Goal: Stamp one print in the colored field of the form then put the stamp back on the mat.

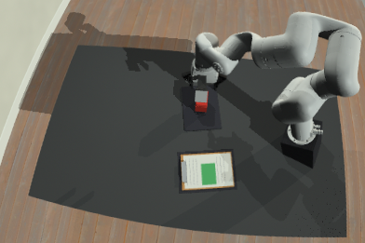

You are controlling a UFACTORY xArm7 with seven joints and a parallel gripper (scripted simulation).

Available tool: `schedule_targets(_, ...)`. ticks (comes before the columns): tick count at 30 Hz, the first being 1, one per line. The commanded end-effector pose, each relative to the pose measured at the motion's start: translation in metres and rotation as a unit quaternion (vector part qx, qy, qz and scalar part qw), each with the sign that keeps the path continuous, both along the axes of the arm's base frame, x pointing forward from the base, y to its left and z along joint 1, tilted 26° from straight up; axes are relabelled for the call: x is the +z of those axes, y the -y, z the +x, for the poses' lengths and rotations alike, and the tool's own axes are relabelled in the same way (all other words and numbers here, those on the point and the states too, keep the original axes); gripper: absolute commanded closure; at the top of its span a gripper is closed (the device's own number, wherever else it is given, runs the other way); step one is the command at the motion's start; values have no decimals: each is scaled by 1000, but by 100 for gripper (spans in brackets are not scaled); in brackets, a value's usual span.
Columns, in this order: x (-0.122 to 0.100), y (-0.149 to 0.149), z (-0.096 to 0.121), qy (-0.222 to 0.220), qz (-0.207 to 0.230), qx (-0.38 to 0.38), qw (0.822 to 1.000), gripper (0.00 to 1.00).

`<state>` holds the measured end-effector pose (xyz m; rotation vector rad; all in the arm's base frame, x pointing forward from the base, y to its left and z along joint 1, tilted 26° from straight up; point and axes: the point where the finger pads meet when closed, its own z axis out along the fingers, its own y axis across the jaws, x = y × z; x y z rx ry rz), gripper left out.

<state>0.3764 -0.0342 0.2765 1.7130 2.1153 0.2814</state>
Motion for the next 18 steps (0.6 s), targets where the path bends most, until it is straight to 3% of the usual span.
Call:
schedule_targets(1, -12, -54, -4, -21, -54, 127, 990, 0)
schedule_targets(3, -12, -54, -4, -21, -54, 127, 990, 0)
schedule_targets(4, -21, -84, -10, -32, -84, 197, 976, 0)
schedule_targets(5, -28, -106, -18, -35, -96, 221, 970, 0)
schedule_targets(9, -45, -150, -48, -46, -148, 326, 933, 0)
schedule_targets(14, -67, -207, -87, -59, -215, 455, 862, 0)
schedule_targets(18, -82, -254, -118, -65, -264, 551, 789, 0)
